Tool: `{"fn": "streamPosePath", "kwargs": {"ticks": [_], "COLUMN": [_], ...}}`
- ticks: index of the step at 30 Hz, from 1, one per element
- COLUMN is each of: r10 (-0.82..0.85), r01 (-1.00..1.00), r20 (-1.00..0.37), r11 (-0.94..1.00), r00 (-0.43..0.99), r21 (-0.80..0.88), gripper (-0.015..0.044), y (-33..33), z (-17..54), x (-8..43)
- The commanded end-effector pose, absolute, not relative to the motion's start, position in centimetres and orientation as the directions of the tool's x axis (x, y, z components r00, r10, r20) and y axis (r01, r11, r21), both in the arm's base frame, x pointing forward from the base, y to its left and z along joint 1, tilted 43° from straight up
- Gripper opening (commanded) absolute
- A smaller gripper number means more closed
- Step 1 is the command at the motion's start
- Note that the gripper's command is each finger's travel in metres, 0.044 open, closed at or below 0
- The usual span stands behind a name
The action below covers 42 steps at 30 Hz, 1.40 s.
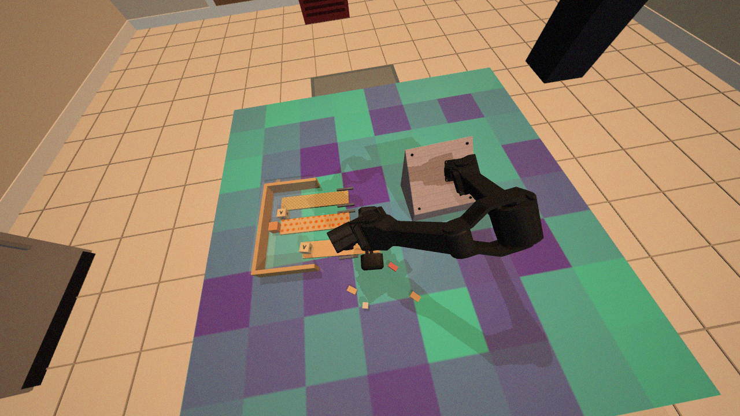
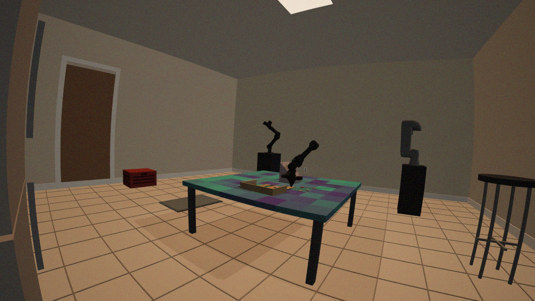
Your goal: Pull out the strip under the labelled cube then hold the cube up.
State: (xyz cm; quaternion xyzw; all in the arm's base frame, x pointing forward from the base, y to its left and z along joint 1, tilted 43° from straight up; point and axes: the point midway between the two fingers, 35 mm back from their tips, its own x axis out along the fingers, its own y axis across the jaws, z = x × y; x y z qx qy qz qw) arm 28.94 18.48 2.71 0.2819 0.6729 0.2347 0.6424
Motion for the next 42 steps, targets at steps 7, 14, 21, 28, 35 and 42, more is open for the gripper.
{"fn": "streamPosePath", "kwargs": {"ticks": [7,14,21,28,35,42], "r10": [0.678,0.678,0.678,0.678,0.678,0.678], "r01": [0.086,0.086,0.086,0.087,0.087,0.088], "r20": [-0.734,-0.734,-0.734,-0.734,-0.734,-0.734], "r11": [0.734,0.734,0.734,0.734,0.734,0.734], "r00": [-0.036,-0.036,-0.037,-0.037,-0.038,-0.038], "r21": [0.674,0.674,0.674,0.674,0.674,0.674], "gripper": [0.0,0.0,0.0,0.0,0.0,0.0], "y": [18.7,18.8,18.8,18.8,18.8,18.8], "z": [2.4,2.5,2.5,2.6,2.7,2.7], "x": [26.7,25.7,24.7,23.6,22.6,21.5]}}
